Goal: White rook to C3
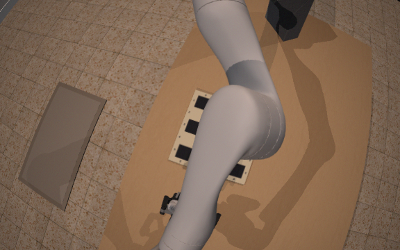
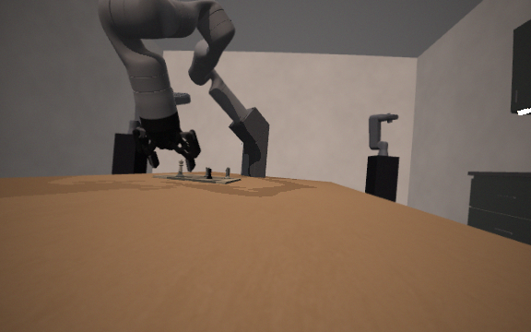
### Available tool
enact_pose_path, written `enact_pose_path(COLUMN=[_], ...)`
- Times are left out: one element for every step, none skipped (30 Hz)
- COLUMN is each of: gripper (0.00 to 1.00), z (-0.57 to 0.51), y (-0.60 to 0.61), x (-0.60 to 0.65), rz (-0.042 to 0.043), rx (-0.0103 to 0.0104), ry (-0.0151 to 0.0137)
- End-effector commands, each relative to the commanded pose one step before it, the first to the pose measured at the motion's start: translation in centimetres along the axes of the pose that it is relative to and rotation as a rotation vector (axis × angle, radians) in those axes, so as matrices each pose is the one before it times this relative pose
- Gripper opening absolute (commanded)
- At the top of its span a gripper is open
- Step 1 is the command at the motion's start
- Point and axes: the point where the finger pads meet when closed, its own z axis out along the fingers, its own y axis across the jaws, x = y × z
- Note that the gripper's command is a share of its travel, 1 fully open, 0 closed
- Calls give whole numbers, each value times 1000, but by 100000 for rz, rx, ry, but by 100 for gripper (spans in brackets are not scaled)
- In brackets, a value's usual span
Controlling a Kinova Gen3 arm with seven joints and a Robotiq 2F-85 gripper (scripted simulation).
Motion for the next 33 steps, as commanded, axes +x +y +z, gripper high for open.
enact_pose_path(gripper=[100,100,100,100,100,100,100,100,100,100,100,100,100,100,100,100,100,100,100,100,100,100,100,100,100,100,100,100,100,100,100,100,100], z=[-129,0,0,0,0,0,0,0,0,0,0,0,0,0,0,0,-5,0,0,-31,-76,-135,-199,-262,-330,-395,-453,-502,-540,-563,-571,-565,-540], y=[33,0,0,0,0,0,0,0,0,0,0,0,0,0,0,0,0,0,0,0,-1,-1,-2,-3,-4,-4,-5,-6,-6,-6,-6,-6,-6], x=[-3,0,0,0,0,0,0,0,0,0,0,0,0,0,0,0,3,0,0,22,54,96,142,185,233,279,320,355,381,398,404,399,382], rz=[-53,0,0,0,0,0,0,0,0,0,0,0,0,0,0,0,0,0,0,0,1,2,3,0,0,0,0,0,0,0,0,0,0], rx=[-65,0,0,0,0,0,0,0,0,0,0,0,0,0,0,0,0,0,0,0,-1,-3,-5,0,0,0,0,0,0,0,-1,1,0], ry=[-169,0,0,0,0,0,0,0,0,0,0,0,0,0,0,0,0,0,0,3,8,14,17,0,0,0,0,0,0,0,0,0,0])
